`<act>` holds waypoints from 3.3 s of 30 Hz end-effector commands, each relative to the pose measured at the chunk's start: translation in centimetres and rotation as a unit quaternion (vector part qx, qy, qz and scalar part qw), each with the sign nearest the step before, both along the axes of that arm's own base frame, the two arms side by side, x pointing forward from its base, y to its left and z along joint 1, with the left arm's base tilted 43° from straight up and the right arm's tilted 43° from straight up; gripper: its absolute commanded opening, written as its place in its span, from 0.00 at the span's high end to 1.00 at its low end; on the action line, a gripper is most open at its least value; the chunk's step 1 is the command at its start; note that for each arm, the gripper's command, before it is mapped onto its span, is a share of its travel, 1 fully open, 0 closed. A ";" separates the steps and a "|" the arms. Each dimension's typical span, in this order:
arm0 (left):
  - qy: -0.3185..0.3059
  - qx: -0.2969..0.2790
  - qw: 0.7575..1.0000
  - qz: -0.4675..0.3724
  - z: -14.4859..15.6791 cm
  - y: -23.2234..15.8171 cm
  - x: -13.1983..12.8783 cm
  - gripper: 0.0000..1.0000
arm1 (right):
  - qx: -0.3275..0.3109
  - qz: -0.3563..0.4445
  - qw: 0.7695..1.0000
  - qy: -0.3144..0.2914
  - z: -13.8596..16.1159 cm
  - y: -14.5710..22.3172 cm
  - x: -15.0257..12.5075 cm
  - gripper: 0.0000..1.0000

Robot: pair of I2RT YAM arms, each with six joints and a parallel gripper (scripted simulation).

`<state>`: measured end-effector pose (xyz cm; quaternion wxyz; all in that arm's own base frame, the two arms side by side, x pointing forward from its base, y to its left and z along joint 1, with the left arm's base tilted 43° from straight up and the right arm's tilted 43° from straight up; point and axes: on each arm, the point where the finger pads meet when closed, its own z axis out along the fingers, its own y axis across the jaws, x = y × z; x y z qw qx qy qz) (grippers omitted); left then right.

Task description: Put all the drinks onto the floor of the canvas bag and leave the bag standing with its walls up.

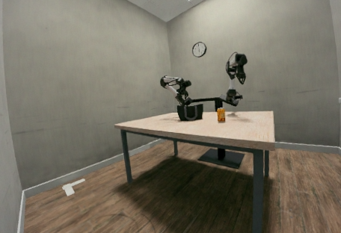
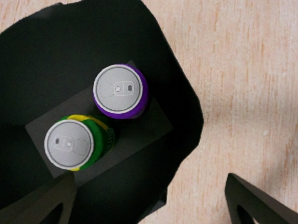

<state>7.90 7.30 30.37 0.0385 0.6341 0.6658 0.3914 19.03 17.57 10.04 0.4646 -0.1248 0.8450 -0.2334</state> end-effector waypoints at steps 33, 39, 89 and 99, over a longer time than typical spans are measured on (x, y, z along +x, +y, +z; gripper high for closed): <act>-0.008 0.004 1.000 0.002 0.5 -0.3 -0.4 0.14 | -0.003 0.001 1.000 -0.002 4.0 -8.0 -1.6 0.14; -0.008 0.004 1.000 0.002 0.5 -0.3 -0.4 0.14 | -0.005 0.003 1.000 -0.003 4.1 -8.5 -1.7 0.14; -0.008 0.004 1.000 0.002 0.5 -0.3 -0.4 0.14 | 0.453 -0.471 0.754 -0.055 17.0 -24.6 -6.1 0.14; -0.008 0.004 1.000 0.002 0.5 -0.3 -0.4 0.14 | 0.483 -0.492 0.719 -0.089 18.4 -24.9 -8.4 0.14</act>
